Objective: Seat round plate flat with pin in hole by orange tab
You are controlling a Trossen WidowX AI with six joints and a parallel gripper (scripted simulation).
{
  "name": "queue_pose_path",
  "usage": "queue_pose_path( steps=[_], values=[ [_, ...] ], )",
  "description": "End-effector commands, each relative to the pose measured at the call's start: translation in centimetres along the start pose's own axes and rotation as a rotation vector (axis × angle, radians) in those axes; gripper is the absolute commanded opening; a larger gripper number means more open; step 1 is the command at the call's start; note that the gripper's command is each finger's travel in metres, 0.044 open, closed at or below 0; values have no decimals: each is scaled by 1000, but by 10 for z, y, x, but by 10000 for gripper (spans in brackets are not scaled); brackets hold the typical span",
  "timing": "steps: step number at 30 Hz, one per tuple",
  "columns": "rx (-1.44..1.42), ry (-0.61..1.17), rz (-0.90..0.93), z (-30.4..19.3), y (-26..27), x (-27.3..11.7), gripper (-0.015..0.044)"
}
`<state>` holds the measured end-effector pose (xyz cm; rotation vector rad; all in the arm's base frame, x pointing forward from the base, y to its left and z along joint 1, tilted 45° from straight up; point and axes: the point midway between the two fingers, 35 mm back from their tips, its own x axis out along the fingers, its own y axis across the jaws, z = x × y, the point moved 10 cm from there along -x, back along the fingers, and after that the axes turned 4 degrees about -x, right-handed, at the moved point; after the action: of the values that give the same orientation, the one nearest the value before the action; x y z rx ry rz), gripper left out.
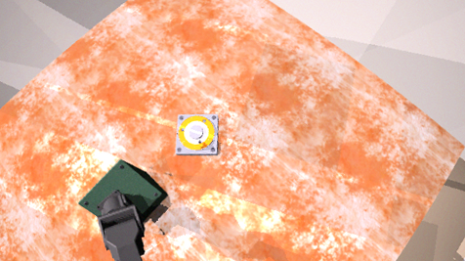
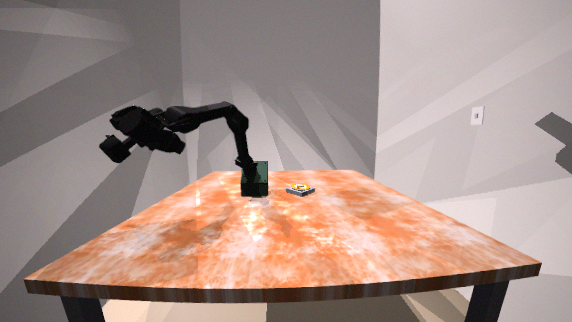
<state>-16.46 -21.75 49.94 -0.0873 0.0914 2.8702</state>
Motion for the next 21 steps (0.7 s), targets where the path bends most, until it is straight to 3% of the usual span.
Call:
queue_pose_path(
  steps=[1,4,8,11,15,21],
  values=[
    [-3,2,6,0,0,0,374],
    [-56,28,112,-9,8,-10,295],
    [-151,58,339,-34,30,-63,190],
    [-167,74,443,-35,35,-80,111],
    [-268,92,672,-59,42,-139,6],
    [-384,95,912,-84,31,-203,0]
  ],
)
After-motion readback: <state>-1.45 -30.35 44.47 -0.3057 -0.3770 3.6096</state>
